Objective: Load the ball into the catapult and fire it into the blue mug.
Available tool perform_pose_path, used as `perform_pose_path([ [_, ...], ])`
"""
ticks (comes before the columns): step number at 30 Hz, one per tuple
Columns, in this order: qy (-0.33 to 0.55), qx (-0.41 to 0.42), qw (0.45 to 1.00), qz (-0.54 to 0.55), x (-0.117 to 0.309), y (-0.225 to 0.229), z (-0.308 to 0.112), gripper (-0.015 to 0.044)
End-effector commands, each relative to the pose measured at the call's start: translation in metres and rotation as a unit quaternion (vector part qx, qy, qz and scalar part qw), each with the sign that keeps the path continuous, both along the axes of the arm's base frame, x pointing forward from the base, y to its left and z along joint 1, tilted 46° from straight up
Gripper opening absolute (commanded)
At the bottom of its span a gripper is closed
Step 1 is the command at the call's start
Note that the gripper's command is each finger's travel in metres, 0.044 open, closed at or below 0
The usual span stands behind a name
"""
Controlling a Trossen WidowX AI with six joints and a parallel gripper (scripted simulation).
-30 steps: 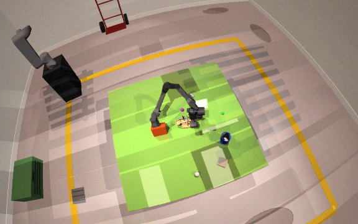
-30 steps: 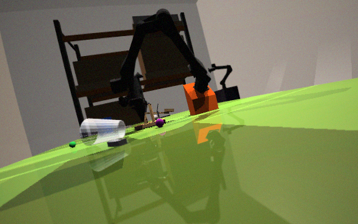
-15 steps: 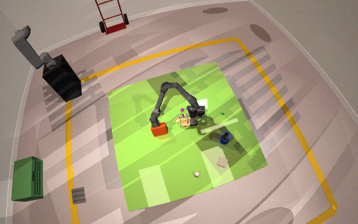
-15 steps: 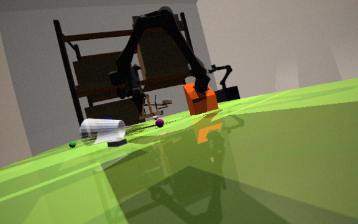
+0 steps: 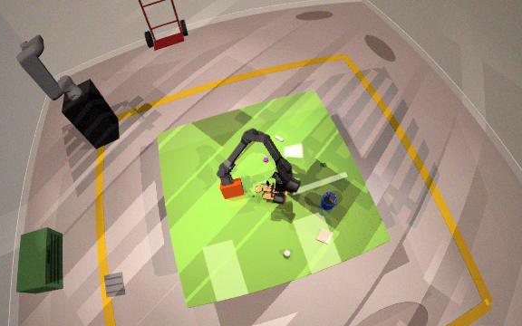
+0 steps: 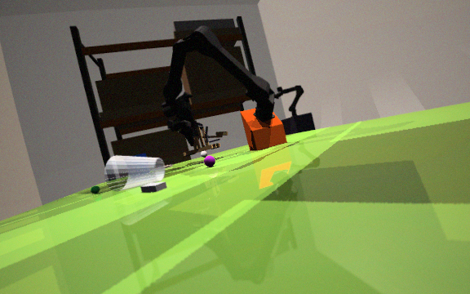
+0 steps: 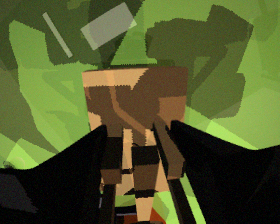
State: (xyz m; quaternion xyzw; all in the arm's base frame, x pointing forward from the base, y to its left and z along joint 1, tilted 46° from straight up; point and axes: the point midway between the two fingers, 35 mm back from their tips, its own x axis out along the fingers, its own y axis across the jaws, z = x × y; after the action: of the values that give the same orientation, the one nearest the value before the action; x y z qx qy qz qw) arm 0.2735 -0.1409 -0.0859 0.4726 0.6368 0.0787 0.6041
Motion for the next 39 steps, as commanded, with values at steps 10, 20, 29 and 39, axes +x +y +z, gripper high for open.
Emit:
perform_pose_path([
  [10,-0.004,-0.007,1.0,-0.001,0.003,-0.004,-0.01,0.0],
  [20,-0.003,-0.007,1.0,-0.002,0.006,0.007,-0.022,0.0],
  [29,-0.003,-0.006,1.0,-0.002,0.008,0.017,-0.033,0.0],
  [39,-0.004,-0.009,1.0,0.0,0.009,0.02,-0.037,0.0],
])
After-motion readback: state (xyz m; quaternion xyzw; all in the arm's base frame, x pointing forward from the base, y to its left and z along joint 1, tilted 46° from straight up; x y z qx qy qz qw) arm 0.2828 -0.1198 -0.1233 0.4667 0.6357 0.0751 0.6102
